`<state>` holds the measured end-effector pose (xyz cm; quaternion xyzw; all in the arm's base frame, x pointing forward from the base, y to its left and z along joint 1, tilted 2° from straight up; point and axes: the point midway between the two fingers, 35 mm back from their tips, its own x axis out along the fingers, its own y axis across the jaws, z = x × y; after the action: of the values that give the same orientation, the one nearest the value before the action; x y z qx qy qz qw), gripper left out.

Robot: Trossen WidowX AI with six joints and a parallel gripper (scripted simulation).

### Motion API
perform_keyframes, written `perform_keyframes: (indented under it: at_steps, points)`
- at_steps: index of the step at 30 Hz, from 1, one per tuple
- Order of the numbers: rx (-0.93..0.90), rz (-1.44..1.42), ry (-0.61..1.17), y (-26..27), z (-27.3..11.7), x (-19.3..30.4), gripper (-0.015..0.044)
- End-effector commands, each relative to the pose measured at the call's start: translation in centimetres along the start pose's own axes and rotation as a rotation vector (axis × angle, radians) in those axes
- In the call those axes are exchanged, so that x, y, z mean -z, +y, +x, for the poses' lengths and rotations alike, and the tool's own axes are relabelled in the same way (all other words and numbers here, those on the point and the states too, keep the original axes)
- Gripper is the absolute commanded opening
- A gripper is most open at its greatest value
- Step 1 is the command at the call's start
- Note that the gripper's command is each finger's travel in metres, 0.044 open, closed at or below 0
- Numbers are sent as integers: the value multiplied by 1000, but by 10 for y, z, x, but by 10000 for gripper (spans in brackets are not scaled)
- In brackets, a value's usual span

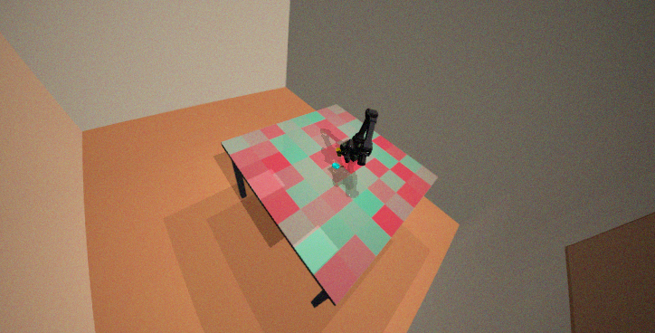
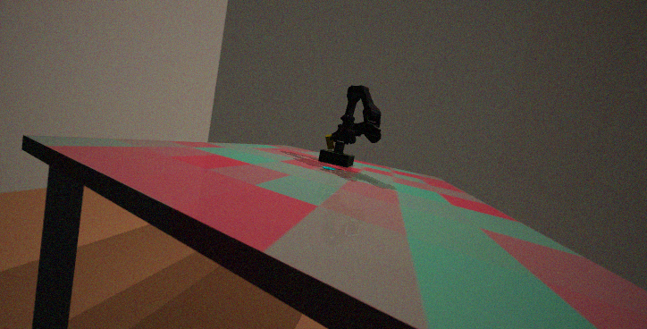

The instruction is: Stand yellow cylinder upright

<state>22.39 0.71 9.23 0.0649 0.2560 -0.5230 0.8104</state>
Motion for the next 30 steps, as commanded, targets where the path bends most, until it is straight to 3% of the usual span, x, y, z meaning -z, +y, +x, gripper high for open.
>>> perform_keyframes:
  at_steps: [1, 30]
  points:
    - [-16, 8, -29, 1, -1, -1, 105]
    - [-149, 63, -205, 8, -14, -5, 105]
